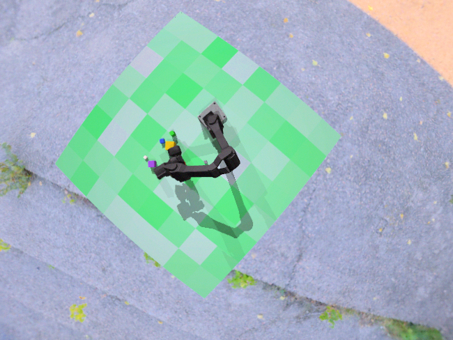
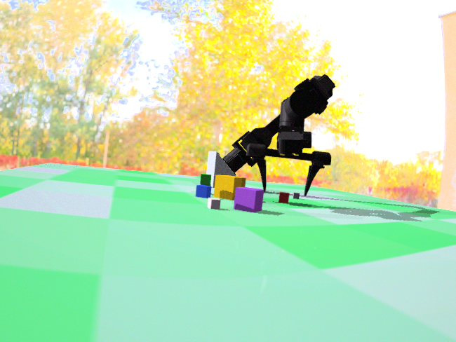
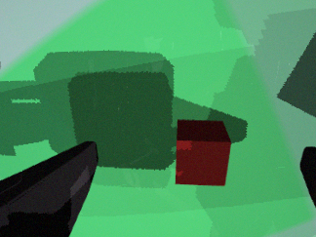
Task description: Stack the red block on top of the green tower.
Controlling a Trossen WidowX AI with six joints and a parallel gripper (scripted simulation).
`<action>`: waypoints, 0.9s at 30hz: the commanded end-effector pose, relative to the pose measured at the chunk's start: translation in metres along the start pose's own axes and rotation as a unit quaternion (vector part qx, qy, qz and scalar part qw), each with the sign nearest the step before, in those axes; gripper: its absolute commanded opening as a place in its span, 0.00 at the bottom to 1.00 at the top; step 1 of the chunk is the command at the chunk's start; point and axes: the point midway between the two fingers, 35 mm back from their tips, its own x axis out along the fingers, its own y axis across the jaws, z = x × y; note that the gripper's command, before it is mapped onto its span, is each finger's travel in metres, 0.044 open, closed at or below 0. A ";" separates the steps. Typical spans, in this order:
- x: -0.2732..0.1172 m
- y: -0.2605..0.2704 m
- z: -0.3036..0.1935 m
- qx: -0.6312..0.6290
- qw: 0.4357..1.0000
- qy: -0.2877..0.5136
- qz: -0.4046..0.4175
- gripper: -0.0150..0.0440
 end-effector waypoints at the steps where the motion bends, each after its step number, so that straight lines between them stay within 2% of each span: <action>1: 0.009 -0.001 -0.003 0.006 1.000 0.007 0.001 1.00; 20: 0.010 -0.001 -0.004 0.006 1.000 0.008 0.001 1.00; 27: 0.010 -0.001 -0.004 0.006 1.000 0.008 0.001 0.69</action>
